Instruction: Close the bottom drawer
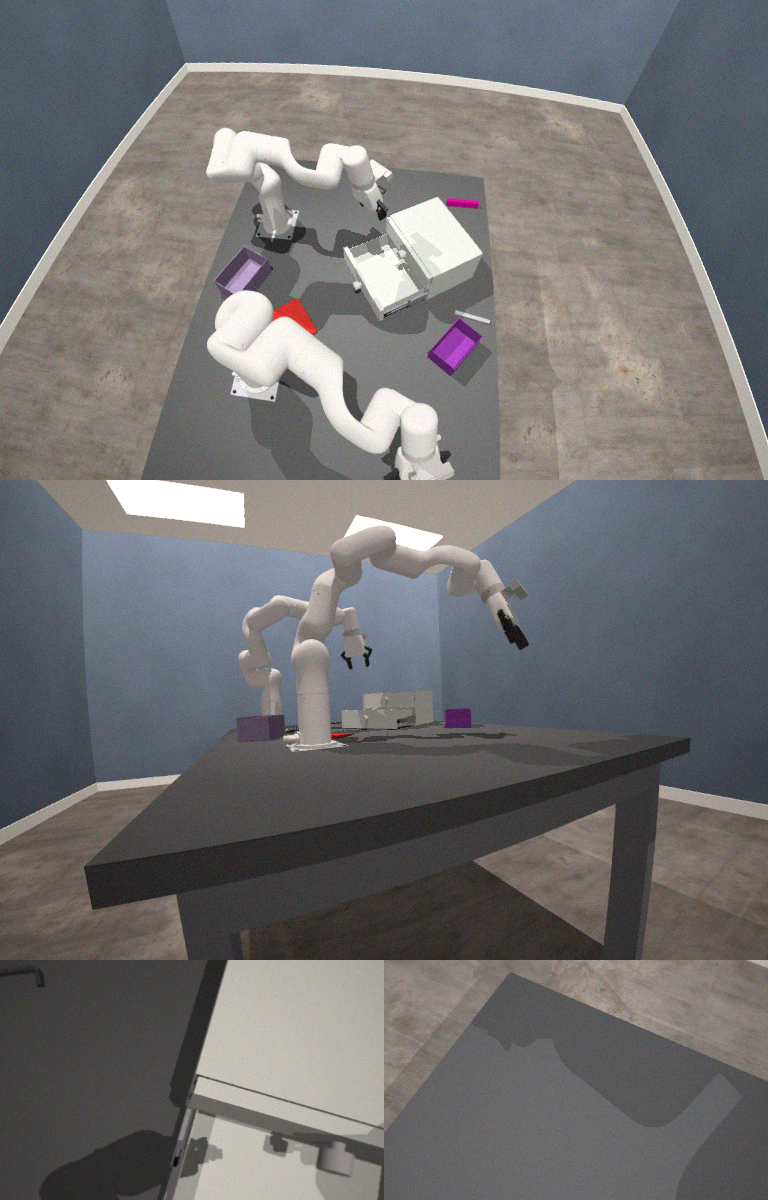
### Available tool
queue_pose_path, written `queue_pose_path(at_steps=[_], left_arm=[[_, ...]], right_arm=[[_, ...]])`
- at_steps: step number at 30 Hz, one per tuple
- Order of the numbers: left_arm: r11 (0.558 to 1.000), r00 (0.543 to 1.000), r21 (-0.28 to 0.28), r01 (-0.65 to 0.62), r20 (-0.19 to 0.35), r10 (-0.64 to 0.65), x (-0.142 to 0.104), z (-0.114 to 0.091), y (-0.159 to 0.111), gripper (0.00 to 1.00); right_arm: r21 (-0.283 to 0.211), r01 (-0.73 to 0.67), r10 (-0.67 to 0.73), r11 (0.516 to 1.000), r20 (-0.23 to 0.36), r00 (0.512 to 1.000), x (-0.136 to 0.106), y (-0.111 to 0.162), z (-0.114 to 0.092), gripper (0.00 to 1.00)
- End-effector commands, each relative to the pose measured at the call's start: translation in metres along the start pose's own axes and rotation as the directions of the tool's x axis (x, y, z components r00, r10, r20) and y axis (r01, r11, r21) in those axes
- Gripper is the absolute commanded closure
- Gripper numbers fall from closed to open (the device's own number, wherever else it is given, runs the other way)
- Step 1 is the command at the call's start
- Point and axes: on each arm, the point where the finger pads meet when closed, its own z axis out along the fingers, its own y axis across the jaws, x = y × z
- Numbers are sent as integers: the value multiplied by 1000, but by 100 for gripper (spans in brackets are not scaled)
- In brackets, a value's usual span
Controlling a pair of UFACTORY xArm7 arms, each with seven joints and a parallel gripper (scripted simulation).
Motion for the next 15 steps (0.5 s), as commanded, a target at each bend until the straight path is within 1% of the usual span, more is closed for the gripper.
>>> queue_pose_path(at_steps=[1,11,13,14,15], left_arm=[[1000,1000,-3,-30,2,30,-16,4,11,0],[996,996,-5,-84,9,84,-46,14,27,0],[996,996,-5,-84,9,84,-46,14,27,0],[995,995,-5,-99,11,99,-55,17,31,0],[995,995,-5,-103,12,103,-57,17,32,0]], right_arm=[[-10,-12,12,1000,13,1000,6,19,3,0],[-29,-32,33,999,39,999,14,53,10,0],[-29,-32,33,999,39,999,14,53,10,0],[-35,-38,39,999,47,998,16,63,12,0],[-36,-39,41,999,49,998,16,65,13,0]])
